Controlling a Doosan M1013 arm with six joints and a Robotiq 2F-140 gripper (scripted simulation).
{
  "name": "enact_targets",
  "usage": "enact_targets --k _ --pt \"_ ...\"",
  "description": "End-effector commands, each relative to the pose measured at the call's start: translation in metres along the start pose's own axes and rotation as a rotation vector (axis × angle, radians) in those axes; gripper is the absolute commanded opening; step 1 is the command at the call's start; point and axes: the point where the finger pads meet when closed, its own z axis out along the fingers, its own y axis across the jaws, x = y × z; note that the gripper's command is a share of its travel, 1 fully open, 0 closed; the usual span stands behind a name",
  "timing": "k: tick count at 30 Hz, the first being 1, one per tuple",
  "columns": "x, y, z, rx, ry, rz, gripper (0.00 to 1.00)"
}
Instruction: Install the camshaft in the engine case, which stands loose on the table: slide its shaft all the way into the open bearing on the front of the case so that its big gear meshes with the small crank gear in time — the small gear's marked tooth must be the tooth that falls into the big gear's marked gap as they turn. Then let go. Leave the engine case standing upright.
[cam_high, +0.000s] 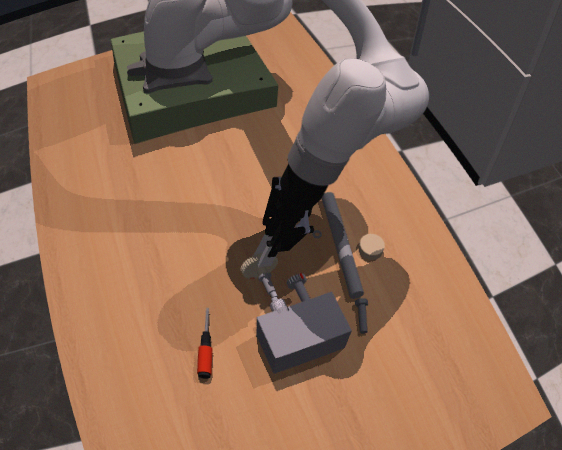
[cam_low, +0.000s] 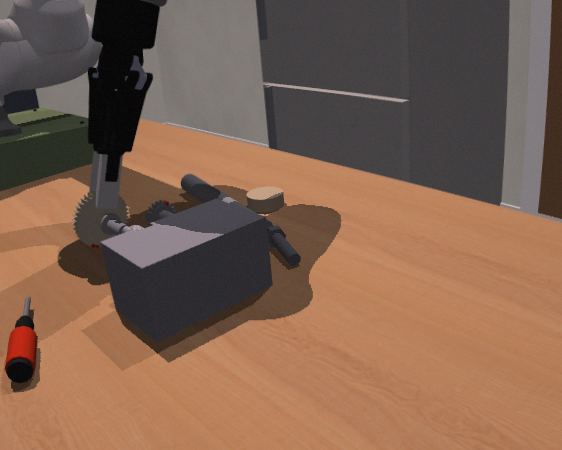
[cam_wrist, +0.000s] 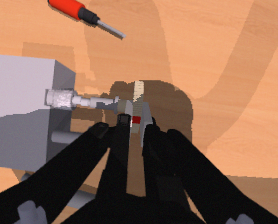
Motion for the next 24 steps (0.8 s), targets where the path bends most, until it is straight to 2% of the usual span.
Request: enact_targets --k 1,24 --pt "0.0 -0.0012 -0.0001 0.0 0.0 0.0 0.05" --pt "0.0 -0.009 -0.0001 0.0 0.0 0.0 0.05"
